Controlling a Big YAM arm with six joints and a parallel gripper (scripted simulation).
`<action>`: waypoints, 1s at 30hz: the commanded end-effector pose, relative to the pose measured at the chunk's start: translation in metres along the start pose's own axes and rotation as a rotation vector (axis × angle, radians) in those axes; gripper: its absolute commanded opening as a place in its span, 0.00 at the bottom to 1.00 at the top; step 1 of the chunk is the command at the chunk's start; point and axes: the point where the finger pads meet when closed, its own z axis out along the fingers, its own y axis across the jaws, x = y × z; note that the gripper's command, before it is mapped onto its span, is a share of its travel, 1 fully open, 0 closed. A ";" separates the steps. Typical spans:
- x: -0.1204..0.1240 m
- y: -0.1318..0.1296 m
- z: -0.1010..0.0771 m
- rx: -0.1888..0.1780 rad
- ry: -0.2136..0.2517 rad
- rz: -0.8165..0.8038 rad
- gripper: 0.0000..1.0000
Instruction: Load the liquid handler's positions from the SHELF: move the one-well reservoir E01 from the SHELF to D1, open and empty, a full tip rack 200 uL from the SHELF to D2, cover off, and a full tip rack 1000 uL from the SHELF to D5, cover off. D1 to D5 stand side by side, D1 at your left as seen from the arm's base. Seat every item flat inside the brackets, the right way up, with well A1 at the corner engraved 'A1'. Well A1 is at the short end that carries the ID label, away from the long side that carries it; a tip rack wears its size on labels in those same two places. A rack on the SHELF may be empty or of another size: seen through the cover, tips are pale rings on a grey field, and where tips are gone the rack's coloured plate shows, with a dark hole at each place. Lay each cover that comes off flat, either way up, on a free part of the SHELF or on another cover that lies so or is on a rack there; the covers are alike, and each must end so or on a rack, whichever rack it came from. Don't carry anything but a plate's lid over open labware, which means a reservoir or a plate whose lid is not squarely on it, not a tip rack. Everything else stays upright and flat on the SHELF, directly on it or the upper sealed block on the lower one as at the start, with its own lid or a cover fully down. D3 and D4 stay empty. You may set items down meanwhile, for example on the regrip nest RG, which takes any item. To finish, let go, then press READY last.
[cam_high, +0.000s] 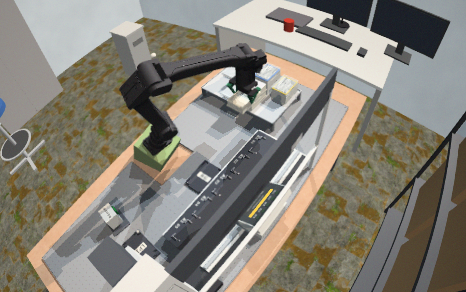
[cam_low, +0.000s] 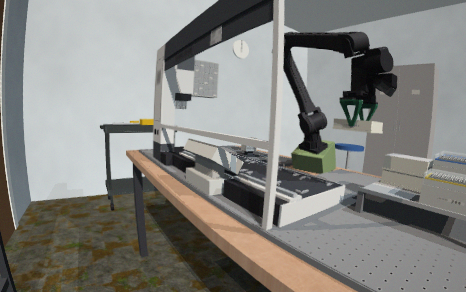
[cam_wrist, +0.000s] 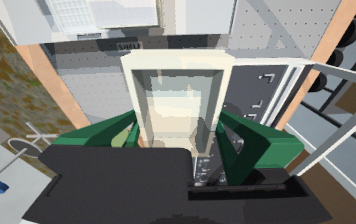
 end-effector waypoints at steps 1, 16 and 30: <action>-0.011 0.003 -0.008 -0.003 -0.025 0.013 0.00; -0.008 -0.004 -0.011 0.001 -0.034 0.312 0.00; -0.008 -0.004 -0.011 -0.003 -0.034 0.552 0.00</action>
